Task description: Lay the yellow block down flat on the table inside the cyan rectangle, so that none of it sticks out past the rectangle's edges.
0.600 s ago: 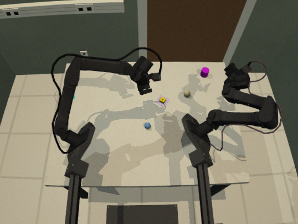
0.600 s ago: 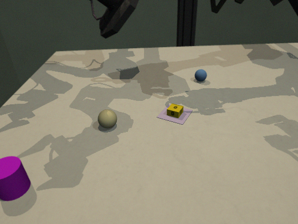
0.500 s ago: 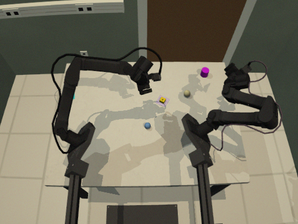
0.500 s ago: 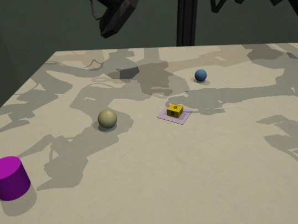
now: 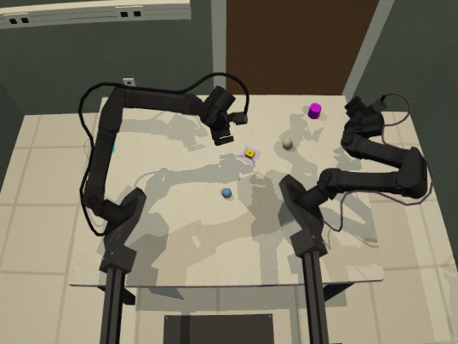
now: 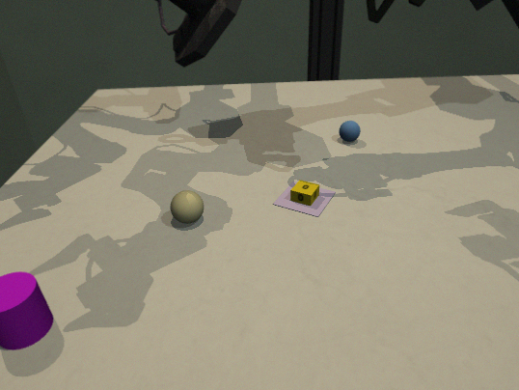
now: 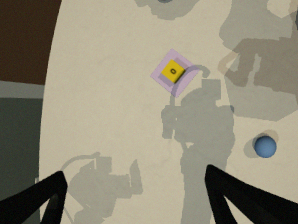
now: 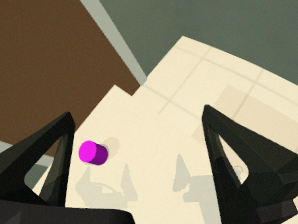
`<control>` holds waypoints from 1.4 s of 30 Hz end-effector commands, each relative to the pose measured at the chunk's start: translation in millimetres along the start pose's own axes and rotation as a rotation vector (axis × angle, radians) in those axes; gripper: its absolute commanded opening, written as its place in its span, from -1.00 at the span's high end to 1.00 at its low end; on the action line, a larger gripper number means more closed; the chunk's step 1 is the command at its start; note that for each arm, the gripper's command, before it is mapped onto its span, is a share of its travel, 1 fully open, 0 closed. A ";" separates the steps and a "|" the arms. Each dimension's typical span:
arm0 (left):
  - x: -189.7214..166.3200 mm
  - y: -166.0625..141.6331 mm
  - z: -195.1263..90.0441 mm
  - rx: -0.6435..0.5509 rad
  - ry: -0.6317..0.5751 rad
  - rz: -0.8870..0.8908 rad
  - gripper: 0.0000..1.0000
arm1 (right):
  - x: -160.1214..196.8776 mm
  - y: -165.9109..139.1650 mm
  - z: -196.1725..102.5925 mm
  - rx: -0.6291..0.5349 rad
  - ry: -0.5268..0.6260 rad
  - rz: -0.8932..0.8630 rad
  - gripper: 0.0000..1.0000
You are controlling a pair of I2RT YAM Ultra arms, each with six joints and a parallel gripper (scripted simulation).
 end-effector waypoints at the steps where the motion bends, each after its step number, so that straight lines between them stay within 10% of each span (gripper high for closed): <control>1: 4.3 5.4 -3.4 -0.018 0.017 -0.030 -1.00 | -1.8 5.2 0.2 -0.019 -0.004 0.002 -1.00; 16: 63.1 -79.2 -8.2 -0.014 0.161 -0.460 -1.00 | 70.0 -66.1 -58.2 0.033 0.241 -0.232 -1.00; 42: 182.5 -359.5 -14.9 0.115 0.385 -1.341 -1.00 | 211.2 -201.0 -144.9 0.222 0.756 -0.697 -1.00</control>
Point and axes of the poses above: on each arm, the point where the finger pads meet when closed, its own z axis out along the fingers, its own x axis across the jaws, y = z × x, the point moved 2 cm from there along -z, back along the fingers, and after that the axes turned 15 degrees about -z, right-handed, at the moved point
